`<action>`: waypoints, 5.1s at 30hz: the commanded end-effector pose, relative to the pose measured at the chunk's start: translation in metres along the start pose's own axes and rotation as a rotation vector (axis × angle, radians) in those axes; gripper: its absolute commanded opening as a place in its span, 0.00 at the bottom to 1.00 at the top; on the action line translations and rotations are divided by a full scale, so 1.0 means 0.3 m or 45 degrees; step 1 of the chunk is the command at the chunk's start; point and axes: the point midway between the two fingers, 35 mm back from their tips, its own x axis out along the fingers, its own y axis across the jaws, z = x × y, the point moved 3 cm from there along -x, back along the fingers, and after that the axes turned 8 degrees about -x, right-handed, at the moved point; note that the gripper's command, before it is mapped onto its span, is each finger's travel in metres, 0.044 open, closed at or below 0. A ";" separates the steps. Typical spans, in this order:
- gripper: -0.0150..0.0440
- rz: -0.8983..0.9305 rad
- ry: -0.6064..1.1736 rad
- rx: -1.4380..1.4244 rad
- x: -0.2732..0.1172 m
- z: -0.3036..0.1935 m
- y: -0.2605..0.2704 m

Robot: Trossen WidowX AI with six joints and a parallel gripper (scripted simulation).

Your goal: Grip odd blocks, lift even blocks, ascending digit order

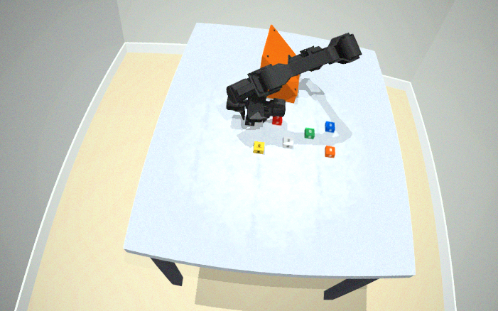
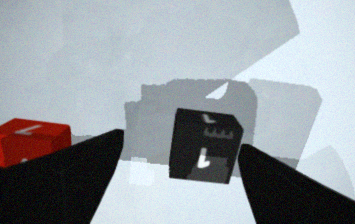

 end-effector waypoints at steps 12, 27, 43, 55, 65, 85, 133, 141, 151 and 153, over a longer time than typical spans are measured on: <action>0.46 0.006 -0.001 0.008 0.006 -0.001 0.000; 0.81 0.006 -0.001 0.008 0.006 -0.001 0.000; 0.80 0.000 0.001 0.009 -0.193 0.004 -0.010; 0.46 0.000 0.003 0.010 -0.387 -0.002 -0.005; 0.46 -0.006 0.001 0.012 -0.394 0.207 0.220; 0.93 0.014 -0.003 0.007 -0.116 0.289 0.361; 0.46 0.016 -0.004 0.007 0.004 0.289 0.363; 0.46 0.015 -0.004 0.007 -0.013 0.289 0.363; 0.46 0.015 -0.004 0.007 -0.046 0.289 0.362; 0.46 0.015 -0.004 0.007 -0.046 0.289 0.362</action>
